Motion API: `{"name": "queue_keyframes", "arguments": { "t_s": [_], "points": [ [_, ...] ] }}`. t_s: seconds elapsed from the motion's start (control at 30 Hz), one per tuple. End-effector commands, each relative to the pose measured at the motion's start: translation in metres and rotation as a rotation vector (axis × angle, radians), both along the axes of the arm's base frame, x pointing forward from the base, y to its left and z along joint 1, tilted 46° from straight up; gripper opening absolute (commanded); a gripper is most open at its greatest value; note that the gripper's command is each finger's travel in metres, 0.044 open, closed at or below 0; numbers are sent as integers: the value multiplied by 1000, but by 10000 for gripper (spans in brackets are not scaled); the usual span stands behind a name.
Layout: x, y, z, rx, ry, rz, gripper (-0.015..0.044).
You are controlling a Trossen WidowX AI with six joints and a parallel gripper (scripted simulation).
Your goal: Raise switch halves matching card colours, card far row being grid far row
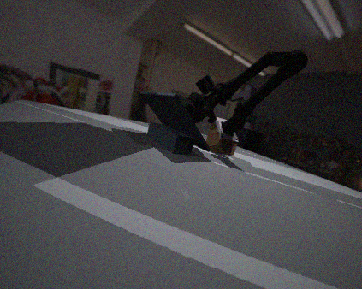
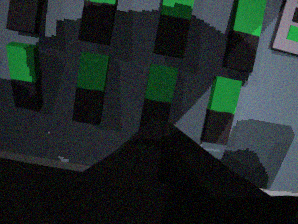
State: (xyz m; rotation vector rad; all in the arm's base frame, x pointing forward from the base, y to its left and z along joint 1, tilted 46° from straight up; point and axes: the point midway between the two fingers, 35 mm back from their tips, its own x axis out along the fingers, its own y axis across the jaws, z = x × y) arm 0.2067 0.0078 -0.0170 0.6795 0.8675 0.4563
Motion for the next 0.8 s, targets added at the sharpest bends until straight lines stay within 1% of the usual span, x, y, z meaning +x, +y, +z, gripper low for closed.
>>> {"name": "queue_keyframes", "arguments": {
  "t_s": [0.0, 0.77],
  "points": [
    [0, 4, -3, 6, 8, -1, 0],
    [5, 10, -9, 6, 7, -1, 0]
  ]
}}
